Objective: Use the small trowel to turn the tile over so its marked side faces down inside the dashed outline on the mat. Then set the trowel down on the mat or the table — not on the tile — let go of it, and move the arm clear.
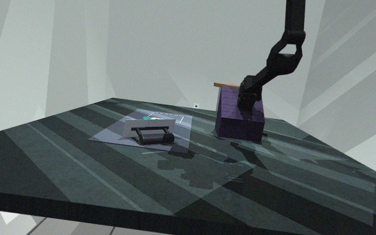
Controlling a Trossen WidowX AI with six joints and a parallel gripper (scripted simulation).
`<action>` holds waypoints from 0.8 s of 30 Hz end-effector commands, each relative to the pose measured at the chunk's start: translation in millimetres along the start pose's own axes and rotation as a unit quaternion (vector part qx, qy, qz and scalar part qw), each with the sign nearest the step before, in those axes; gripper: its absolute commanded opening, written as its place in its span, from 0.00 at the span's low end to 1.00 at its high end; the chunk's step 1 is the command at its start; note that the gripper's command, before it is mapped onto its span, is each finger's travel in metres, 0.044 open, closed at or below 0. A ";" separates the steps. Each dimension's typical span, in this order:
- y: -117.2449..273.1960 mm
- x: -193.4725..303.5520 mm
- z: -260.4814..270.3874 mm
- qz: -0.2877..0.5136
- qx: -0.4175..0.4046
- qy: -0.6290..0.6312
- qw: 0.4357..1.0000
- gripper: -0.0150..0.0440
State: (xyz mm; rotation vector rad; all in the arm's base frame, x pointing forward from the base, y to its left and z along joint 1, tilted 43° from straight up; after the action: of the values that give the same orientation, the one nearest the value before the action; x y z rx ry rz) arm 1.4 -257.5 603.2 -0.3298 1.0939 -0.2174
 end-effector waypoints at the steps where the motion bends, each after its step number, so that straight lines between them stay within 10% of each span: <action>1: -10.6 32.1 8.2 0.053 -0.026 0.031 0.998 0.42; 24: -9.3 166.3 76.6 0.235 -0.208 0.171 0.934 0.42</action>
State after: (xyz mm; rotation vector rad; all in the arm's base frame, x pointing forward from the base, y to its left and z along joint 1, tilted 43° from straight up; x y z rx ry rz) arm 123.1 -305.3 518.2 -0.3851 1.4760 0.3123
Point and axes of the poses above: the point midway between the two fingers, 35 mm back from their tips, its own y axis back along the fingers, its own z axis across the jaws, x = y × z, the point moved 2 cm from there along y, back along the fingers, and after that the axes turned 14 degrees about -y, right-handed, at the moved point
